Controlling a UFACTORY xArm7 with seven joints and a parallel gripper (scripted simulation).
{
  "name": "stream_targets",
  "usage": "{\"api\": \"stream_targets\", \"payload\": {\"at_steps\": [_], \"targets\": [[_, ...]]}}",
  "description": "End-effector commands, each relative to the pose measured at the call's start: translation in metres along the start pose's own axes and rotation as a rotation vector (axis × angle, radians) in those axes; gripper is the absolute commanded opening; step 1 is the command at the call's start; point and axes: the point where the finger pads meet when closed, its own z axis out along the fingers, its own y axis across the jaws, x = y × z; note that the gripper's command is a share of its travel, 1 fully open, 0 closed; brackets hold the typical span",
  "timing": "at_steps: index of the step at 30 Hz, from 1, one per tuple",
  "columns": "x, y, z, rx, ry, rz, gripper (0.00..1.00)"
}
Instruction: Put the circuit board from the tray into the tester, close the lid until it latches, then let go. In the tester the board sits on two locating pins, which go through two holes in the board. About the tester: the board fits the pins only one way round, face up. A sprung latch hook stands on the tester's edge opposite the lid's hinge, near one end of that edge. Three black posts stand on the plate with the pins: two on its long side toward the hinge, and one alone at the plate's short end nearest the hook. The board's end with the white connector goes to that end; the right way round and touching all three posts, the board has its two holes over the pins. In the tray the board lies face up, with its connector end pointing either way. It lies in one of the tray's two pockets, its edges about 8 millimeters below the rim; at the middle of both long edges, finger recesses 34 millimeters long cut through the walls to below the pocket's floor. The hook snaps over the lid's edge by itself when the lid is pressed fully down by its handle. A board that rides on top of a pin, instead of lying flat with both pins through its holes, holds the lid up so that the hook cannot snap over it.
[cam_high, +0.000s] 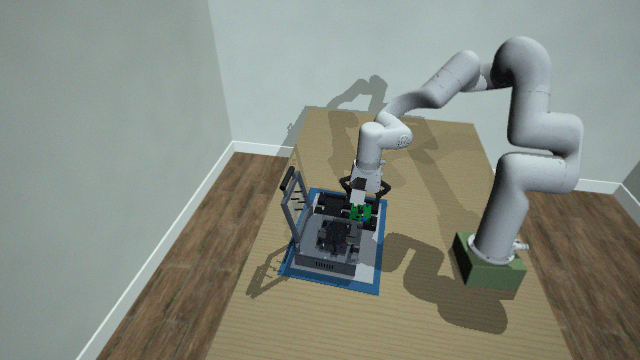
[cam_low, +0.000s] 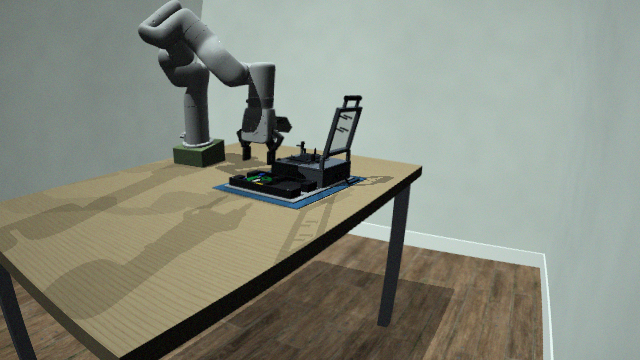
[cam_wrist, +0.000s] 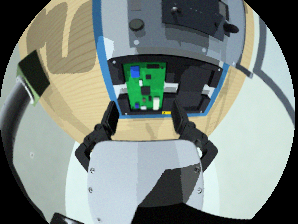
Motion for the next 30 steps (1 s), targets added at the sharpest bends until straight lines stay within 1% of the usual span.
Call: {"api": "stream_targets", "payload": {"at_steps": [1, 24, 30], "targets": [[0.0, 0.0012, -0.001, -0.003, -0.001, -0.001, 1.0], [0.0, 0.0013, 0.0006, -0.003, -0.001, -0.002, 1.0], [0.0, 0.0014, 0.006, -0.003, -0.001, -0.002, 1.0]]}}
